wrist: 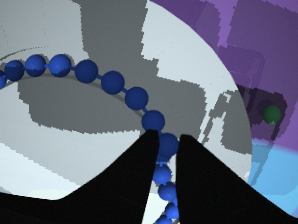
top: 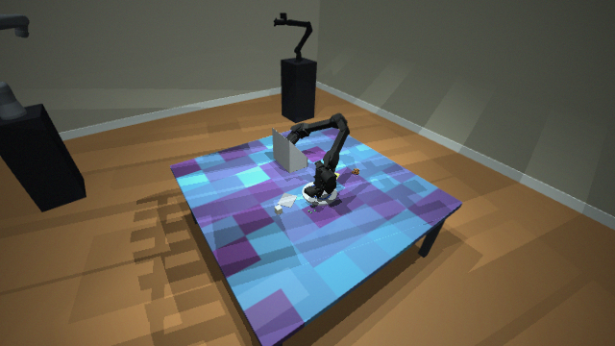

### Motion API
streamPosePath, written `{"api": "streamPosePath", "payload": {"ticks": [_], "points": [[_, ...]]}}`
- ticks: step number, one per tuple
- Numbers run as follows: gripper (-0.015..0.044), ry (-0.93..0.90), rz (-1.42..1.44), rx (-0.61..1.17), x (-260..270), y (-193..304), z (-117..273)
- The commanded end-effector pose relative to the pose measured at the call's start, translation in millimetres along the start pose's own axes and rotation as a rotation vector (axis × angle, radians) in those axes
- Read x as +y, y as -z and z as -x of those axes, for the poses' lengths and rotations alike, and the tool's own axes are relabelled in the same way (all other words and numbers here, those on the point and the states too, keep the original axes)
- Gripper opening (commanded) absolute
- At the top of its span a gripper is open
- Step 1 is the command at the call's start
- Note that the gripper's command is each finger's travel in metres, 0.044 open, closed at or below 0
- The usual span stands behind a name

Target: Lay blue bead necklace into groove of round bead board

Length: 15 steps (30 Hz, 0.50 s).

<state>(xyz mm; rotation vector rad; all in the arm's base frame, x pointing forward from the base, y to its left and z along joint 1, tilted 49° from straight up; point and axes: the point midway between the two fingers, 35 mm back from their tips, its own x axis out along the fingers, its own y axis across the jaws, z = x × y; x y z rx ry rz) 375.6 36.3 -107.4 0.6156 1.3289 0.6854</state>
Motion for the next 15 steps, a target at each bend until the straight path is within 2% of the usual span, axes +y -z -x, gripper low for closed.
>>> {"api": "streamPosePath", "payload": {"ticks": [1, 11, 15], "points": [[0.0, -0.001, 0.003, 0.006, -2.2, 1.1, -1.8], [0.0, -0.002, 0.003, 0.006, -2.1, 1.2, -10.3], [0.0105, 0.0, 0.01, 0.001, -2.0, -0.2, -6.6]]}}
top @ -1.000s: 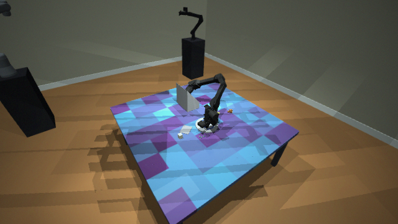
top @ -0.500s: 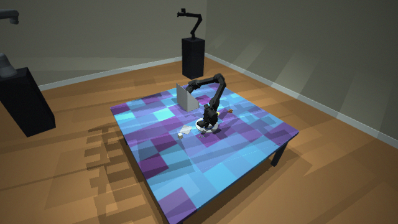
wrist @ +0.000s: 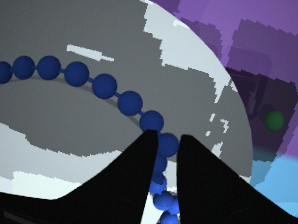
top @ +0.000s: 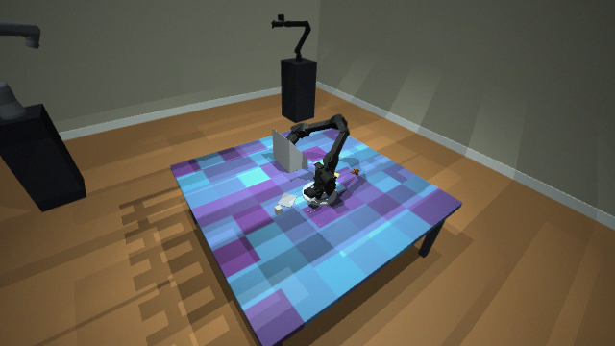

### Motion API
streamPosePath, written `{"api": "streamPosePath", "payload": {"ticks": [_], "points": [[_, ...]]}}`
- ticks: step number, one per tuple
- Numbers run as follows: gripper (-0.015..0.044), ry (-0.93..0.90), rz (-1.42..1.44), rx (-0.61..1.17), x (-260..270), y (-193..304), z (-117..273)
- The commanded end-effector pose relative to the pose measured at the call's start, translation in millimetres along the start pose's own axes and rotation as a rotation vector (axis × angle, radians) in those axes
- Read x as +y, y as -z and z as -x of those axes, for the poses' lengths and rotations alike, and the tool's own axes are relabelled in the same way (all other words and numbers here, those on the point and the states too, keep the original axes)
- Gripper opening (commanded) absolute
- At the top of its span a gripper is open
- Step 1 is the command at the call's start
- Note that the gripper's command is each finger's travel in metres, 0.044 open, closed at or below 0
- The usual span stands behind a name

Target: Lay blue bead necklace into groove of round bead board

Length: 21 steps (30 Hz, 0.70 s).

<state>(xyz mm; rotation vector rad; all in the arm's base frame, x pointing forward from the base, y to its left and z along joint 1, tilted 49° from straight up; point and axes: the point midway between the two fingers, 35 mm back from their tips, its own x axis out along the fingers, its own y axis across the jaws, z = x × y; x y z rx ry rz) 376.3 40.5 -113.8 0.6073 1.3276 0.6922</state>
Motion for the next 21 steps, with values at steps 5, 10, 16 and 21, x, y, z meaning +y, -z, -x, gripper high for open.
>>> {"api": "streamPosePath", "payload": {"ticks": [5, 10, 16, 21], "points": [[0.0236, 0.0, 0.001, -0.001, 0.1, -0.4, 0.8], [0.0368, 0.0, -0.001, 0.0, 0.1, 0.0, 2.4], [0.044, -0.002, -0.006, 0.003, -0.1, 0.2, 5.8], [0.044, -0.002, -0.006, 0.003, -0.1, 0.2, 5.8]]}}
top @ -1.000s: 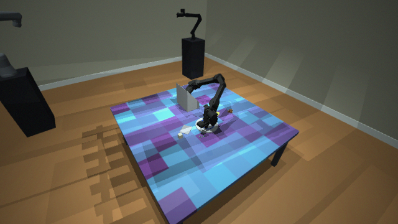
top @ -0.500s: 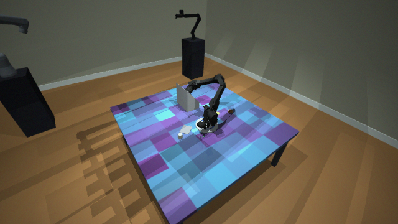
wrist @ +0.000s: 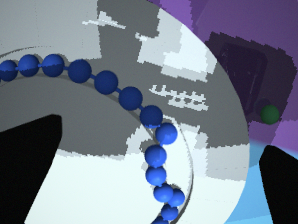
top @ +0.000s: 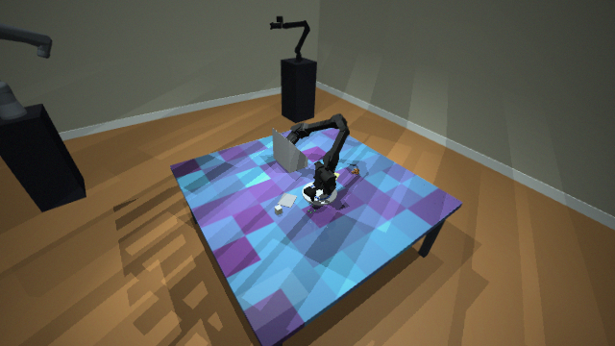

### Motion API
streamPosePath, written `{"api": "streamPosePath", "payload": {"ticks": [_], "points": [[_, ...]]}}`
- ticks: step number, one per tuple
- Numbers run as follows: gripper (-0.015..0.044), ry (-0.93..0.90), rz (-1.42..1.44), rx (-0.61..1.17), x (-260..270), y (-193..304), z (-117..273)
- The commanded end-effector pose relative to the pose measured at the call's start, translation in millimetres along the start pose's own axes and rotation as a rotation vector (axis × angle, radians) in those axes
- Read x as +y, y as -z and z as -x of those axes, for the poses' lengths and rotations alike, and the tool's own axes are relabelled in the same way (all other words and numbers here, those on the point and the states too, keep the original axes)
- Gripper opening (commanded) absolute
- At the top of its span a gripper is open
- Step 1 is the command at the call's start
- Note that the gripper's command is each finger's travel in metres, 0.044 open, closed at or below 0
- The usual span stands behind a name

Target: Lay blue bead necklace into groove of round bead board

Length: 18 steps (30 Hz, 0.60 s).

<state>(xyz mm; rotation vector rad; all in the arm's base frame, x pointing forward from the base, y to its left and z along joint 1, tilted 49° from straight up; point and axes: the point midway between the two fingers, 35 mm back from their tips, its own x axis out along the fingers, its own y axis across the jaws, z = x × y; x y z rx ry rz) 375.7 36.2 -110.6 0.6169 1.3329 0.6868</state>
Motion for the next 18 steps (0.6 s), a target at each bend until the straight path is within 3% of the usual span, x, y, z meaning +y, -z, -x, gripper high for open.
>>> {"api": "streamPosePath", "payload": {"ticks": [1, 11, 18], "points": [[0.044, 0.0, 0.005, 0.002, 0, 0, 0], [0.044, 0.0, 0.005, 0.002, 0, 0, 0], [0.0256, 0.002, 0.444, 0.003, -4, 22, 23]]}}
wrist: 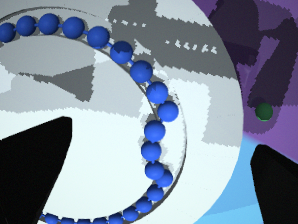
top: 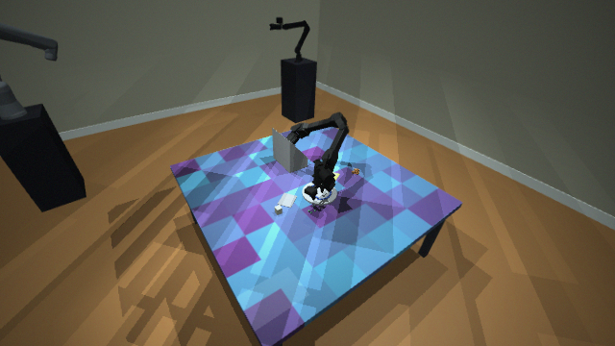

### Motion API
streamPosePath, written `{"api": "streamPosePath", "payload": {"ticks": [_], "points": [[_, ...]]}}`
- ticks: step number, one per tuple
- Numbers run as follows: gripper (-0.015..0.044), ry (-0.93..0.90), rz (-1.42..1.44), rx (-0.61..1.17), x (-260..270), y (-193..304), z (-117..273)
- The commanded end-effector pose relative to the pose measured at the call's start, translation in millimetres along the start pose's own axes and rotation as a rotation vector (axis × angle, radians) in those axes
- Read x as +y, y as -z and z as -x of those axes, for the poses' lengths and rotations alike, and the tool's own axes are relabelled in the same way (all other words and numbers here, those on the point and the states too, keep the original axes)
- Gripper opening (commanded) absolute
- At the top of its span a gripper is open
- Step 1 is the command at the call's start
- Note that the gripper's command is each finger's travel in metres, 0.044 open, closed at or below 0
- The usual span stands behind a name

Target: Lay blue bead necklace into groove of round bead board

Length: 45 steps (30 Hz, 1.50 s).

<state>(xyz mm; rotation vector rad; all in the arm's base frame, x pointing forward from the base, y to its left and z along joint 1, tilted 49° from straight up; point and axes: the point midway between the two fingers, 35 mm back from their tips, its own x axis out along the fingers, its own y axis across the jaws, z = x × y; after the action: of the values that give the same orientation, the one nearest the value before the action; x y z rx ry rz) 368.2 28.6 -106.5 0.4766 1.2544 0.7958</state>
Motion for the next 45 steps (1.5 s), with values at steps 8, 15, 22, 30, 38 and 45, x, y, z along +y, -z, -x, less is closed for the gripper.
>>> {"api": "streamPosePath", "payload": {"ticks": [8, 15, 22, 30, 38, 45], "points": [[0.012, 0.002, 0.466, 0.006, 1, 26, 23], [0.012, 0.002, 0.466, 0.006, 1, 26, 23], [0.012, 0.001, 0.466, 0.006, 1, 26, 7], [0.012, 0.006, 0.471, -0.002, 0, 23, 10], [0.012, 0.004, 0.468, 0.001, 0, 24, -3], [0.012, 0.001, 0.466, 0.004, 1, 26, -14]]}}
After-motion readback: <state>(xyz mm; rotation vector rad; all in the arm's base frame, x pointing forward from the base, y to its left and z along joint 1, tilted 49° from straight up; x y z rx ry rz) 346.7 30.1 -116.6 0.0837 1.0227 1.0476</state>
